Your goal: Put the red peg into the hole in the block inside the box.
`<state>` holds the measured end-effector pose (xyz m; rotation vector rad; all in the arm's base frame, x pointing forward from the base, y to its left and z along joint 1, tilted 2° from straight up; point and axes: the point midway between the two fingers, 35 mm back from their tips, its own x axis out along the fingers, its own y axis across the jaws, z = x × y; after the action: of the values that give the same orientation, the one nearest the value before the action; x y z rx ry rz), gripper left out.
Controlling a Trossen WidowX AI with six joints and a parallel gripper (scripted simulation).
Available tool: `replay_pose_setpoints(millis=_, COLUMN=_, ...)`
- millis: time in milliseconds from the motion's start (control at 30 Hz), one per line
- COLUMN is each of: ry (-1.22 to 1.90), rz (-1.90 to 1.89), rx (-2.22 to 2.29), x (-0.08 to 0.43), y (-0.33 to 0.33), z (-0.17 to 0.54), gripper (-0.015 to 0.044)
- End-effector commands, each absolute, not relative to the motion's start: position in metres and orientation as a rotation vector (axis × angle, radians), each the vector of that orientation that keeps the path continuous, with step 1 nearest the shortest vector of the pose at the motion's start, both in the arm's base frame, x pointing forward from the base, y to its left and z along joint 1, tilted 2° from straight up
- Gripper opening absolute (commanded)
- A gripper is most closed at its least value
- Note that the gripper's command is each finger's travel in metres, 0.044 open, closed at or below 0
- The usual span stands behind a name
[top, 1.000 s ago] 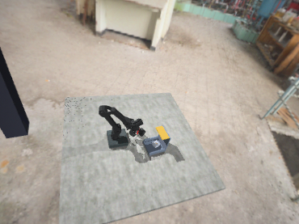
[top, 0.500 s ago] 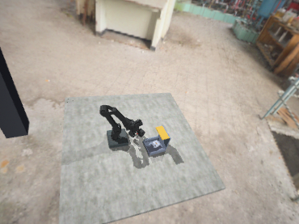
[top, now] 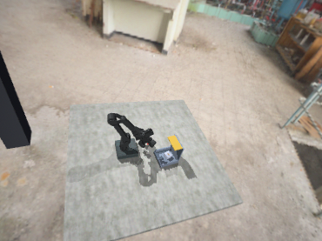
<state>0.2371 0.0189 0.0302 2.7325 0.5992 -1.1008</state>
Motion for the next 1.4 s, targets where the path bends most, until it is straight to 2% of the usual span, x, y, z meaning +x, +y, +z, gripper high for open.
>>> replay_pose_setpoints(millis=0, ry=0.597, rz=-1.092, rx=2.734, x=0.239, y=0.018, z=0.037, gripper=0.0)
replay_pose_setpoints(millis=767, ry=0.593, rz=-1.1, rx=2.734, x=0.235, y=0.017, z=0.08, gripper=0.0)
replay_pose_setpoints(millis=1367, ry=0.568, rz=-1.106, rx=2.744, x=0.235, y=0.01, z=0.084, gripper=0.0)
